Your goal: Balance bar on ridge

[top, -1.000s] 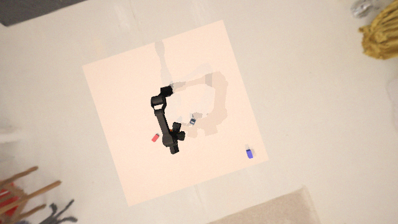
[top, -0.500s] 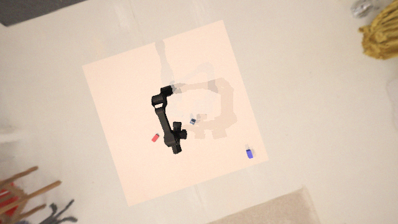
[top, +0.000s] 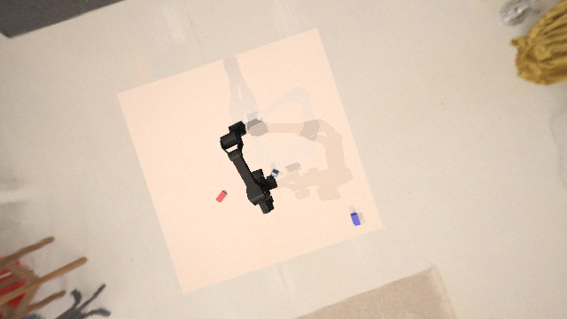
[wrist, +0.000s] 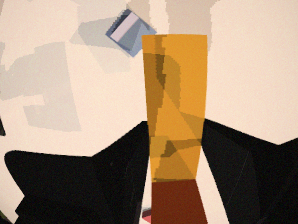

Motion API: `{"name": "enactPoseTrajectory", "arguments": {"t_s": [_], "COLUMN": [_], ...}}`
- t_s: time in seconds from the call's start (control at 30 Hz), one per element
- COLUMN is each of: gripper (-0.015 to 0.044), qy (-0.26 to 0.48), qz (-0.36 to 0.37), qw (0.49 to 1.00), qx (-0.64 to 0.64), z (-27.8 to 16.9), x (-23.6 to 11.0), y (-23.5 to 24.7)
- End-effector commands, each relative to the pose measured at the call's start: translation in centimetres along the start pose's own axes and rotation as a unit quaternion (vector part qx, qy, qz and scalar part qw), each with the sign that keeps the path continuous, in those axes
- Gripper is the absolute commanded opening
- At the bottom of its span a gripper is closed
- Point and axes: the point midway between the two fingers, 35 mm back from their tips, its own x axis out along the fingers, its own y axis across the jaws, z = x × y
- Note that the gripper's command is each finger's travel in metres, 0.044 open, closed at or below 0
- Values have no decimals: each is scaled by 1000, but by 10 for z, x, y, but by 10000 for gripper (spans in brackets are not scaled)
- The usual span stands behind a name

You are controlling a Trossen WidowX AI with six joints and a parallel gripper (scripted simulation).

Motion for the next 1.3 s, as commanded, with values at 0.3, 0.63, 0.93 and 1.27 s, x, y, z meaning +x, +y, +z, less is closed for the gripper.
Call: {"name": "enactPoseTrajectory", "arguments": {"t_s": [0.3, 0.63, 0.93, 1.27], "gripper": [0, 0, 0, 0], "qy": [-1, -3, -4, -4], "qz": [0, 1, 1, 1], "qw": [985, 954, 926, 926], "qx": [-171, -300, -376, -377], "z": [47, 81, 96, 97], "x": [-1, -2, -2, 12], "y": [13, 32, 52, 54]}}
